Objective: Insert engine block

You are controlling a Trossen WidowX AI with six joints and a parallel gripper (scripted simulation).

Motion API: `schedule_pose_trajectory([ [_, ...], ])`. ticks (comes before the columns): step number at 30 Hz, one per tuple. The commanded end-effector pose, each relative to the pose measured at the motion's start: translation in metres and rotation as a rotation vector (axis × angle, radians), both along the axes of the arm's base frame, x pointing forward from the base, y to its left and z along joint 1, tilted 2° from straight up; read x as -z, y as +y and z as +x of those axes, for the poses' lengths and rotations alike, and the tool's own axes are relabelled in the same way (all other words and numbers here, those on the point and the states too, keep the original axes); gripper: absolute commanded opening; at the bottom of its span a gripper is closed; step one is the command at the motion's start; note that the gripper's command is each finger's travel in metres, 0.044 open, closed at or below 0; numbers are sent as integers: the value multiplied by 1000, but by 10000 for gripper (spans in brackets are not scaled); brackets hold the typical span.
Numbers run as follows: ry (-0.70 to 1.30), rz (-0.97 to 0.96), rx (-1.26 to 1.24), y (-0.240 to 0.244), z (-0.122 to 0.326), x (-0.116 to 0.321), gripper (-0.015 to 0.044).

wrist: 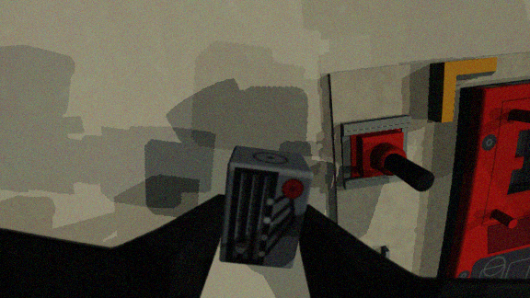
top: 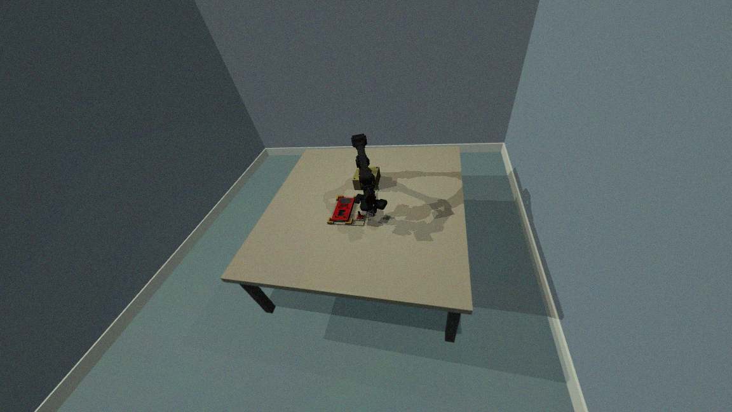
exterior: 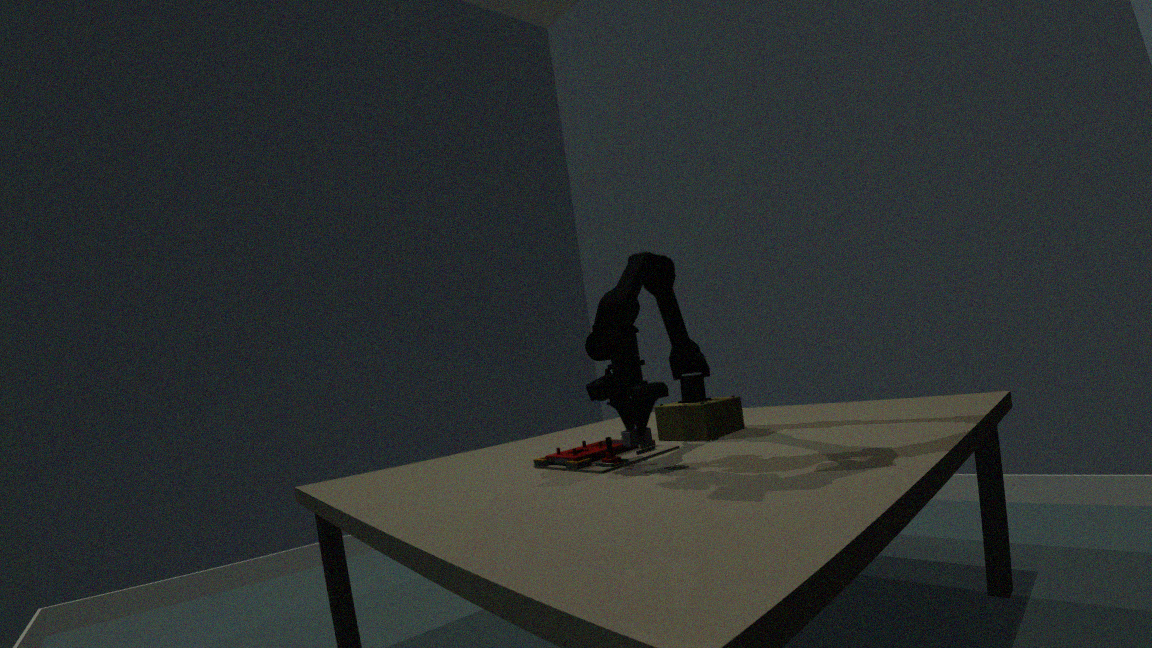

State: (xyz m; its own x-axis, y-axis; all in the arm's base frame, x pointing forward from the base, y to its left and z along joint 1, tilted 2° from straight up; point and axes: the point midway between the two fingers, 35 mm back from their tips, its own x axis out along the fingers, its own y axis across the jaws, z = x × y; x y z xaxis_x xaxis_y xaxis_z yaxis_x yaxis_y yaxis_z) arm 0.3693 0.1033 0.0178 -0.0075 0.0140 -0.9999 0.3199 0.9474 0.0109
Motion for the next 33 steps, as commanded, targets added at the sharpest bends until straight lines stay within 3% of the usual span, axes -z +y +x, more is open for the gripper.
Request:
schedule_pose_trajectory([
  [1,-12,5,-4,-1,3,-17,0],
  [20,-12,4,-4,-8,-2,-75,0],
  [33,-13,2,-43,-37,1,-64,0],
])
